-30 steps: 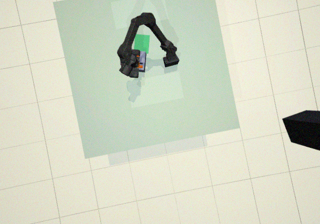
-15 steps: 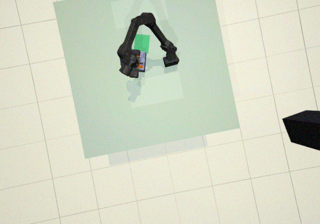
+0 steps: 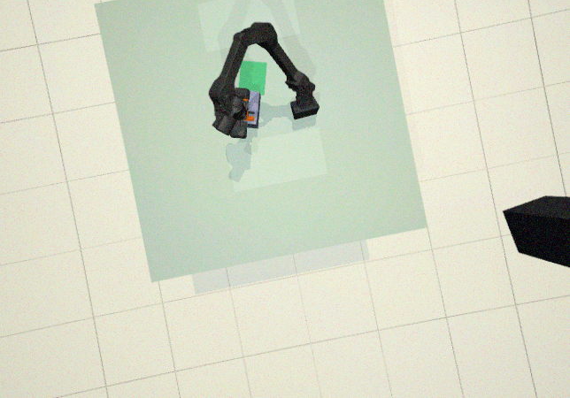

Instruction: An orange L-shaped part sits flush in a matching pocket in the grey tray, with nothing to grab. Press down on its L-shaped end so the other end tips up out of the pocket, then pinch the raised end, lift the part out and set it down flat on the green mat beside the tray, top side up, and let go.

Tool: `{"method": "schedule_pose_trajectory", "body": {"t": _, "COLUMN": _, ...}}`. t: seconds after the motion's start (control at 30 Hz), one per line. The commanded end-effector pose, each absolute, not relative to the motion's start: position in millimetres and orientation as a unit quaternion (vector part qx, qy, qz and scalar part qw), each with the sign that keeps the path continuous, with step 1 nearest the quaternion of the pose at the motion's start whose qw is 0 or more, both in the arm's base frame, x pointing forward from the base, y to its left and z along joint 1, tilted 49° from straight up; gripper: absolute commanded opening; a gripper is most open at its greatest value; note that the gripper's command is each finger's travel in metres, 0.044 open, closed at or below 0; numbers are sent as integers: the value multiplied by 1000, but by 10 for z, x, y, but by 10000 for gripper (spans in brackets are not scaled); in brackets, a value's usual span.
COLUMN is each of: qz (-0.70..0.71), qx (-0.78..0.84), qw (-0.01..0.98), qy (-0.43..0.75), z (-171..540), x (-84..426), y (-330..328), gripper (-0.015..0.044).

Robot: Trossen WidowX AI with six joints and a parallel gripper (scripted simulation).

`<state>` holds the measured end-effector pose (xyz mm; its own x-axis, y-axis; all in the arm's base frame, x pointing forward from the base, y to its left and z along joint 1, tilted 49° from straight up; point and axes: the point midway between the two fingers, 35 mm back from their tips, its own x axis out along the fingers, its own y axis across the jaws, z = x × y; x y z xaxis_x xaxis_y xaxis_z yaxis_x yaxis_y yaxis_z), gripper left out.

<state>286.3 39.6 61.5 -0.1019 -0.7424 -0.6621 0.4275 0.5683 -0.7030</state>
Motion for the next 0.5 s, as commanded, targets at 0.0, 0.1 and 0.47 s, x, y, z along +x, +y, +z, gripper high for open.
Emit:
{"method": "schedule_pose_trajectory", "body": {"t": 0.0, "qz": -445, "qx": -133, "qw": 657, "qy": 594, "z": 612, "x": 2864, "y": 397, "gripper": 180}}
{"method": "schedule_pose_trajectory", "body": {"t": 0.1, "qz": -445, "qx": -133, "qw": 657, "qy": 594, "z": 612, "x": 2864, "y": 397, "gripper": 180}}
{"method": "schedule_pose_trajectory", "body": {"t": 0.47, "qz": -445, "qx": -132, "qw": 657, "qy": 594, "z": 599, "x": 2863, "y": 379, "gripper": 180}}
